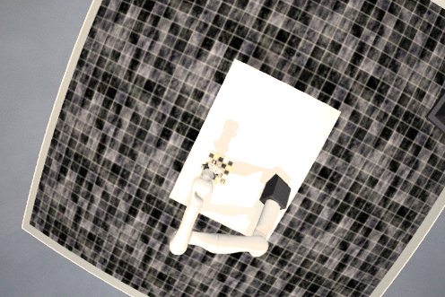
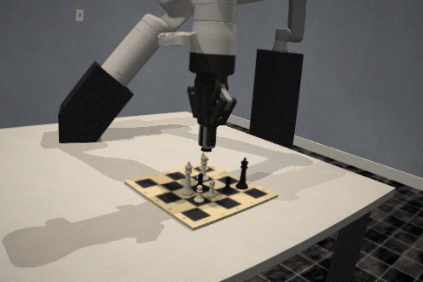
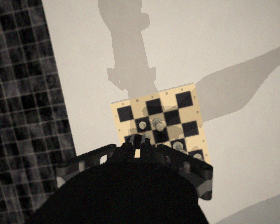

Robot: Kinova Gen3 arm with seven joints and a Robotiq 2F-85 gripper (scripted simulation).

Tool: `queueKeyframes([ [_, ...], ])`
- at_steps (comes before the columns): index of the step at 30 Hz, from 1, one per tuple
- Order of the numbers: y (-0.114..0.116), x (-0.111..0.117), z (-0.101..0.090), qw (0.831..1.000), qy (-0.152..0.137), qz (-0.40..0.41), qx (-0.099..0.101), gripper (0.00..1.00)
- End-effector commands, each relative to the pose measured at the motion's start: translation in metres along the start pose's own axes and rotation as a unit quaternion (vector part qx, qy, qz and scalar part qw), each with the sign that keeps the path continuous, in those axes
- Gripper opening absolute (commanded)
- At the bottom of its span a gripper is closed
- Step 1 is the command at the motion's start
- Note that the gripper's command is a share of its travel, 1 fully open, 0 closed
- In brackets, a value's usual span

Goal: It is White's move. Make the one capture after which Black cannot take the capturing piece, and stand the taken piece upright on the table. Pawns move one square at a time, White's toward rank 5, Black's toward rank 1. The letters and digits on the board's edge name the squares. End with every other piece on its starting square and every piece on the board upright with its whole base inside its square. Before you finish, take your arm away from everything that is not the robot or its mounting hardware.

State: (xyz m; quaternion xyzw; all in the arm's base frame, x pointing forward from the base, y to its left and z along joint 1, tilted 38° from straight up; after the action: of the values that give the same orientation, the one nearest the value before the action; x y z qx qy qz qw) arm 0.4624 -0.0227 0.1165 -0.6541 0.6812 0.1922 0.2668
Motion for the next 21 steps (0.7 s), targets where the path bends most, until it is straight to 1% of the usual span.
queueKeyframes([
  [1, -0.036, -0.001, 0.002, 0.999, 0.002, -0.033, -0.002, 0.00],
  [5, -0.070, -0.011, 0.004, 0.998, 0.002, -0.060, -0.004, 0.00],
  [9, -0.089, -0.018, 0.005, 0.997, 0.002, -0.075, -0.005, 0.00],
  [14, -0.093, -0.019, 0.005, 0.997, 0.002, -0.079, -0.005, 0.00],
  [21, -0.094, -0.020, 0.005, 0.997, 0.002, -0.080, -0.005, 0.00],
])
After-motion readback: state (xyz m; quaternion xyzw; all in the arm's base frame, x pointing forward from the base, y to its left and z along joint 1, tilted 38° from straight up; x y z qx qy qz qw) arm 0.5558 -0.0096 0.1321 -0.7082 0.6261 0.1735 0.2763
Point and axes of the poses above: the point where the finger pads meet when closed, its own z axis out along the fingers, its own y axis across the jaws, x = y × z, the point moved 10 cm from there along -z, back along the fingers, and after that the axes turned 1 degree about z, right-handed, at the moved point
